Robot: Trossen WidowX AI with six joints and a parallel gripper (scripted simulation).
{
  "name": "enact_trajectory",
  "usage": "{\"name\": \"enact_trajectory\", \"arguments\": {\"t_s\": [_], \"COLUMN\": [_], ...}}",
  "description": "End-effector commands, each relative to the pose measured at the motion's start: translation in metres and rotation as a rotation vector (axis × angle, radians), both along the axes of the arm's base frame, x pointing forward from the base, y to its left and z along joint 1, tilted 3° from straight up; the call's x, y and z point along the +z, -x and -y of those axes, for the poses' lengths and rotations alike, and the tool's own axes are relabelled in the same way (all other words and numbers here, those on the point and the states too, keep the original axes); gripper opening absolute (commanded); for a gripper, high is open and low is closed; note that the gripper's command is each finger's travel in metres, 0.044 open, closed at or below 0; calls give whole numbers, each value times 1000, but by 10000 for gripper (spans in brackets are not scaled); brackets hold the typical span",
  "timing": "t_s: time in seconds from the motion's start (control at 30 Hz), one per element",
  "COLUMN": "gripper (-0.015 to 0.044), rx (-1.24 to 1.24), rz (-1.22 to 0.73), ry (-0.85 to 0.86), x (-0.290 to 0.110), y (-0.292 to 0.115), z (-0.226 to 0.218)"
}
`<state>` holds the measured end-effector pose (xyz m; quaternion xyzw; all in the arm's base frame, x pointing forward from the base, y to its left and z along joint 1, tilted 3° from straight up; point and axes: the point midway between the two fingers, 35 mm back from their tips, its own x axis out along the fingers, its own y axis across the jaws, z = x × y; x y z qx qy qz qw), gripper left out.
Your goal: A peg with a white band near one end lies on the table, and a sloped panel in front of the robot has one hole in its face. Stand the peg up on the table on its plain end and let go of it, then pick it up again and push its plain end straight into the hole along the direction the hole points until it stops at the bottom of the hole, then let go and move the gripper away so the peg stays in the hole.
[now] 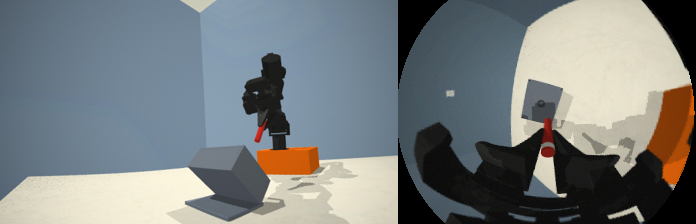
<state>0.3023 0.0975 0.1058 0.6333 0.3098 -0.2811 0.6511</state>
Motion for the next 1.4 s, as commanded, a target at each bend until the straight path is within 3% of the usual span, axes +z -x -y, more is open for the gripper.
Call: {"name": "enact_trajectory", "arguments": {"t_s": [0.0, 1.37], "gripper": [0, 0], "rx": [-34, -97], "rz": [28, 79], "ry": [-16, -50], "x": [4, -25], "y": [-3, -43], "z": [4, 12]}}
